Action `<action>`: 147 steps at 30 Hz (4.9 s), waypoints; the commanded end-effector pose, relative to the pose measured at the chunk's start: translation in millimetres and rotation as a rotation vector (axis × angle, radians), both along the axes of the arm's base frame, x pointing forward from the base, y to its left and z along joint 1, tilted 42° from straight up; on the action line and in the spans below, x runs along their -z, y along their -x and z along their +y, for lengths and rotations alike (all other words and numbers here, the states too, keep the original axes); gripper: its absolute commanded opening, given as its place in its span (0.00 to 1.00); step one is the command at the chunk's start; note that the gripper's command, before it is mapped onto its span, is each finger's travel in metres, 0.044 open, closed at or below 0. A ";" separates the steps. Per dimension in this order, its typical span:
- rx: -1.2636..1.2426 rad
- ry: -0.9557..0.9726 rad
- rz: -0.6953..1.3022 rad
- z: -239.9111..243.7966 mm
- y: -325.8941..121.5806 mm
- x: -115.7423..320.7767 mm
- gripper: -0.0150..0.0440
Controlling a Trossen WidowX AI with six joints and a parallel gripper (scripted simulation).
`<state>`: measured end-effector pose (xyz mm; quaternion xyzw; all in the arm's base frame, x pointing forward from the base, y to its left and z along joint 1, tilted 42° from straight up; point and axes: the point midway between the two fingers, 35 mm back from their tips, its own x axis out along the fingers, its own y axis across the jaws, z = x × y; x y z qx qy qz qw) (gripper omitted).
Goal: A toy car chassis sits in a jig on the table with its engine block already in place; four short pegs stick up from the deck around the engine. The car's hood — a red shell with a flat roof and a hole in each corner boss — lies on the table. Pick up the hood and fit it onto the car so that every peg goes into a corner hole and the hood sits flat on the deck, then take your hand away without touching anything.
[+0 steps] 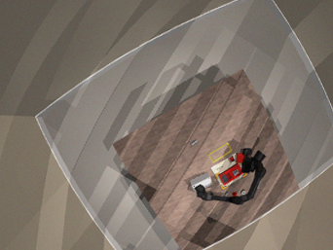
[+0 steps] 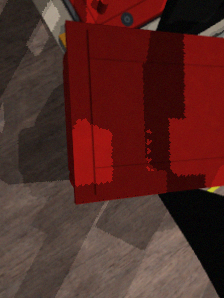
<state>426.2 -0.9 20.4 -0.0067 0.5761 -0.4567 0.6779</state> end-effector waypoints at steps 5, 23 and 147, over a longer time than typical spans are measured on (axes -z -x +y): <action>-0.098 0.001 0.097 -20.4 19.0 -20.6 0.25; -0.304 -0.022 0.312 -66.0 71.4 -59.7 0.25; -0.376 -0.034 0.388 -125.9 104.5 -19.3 0.88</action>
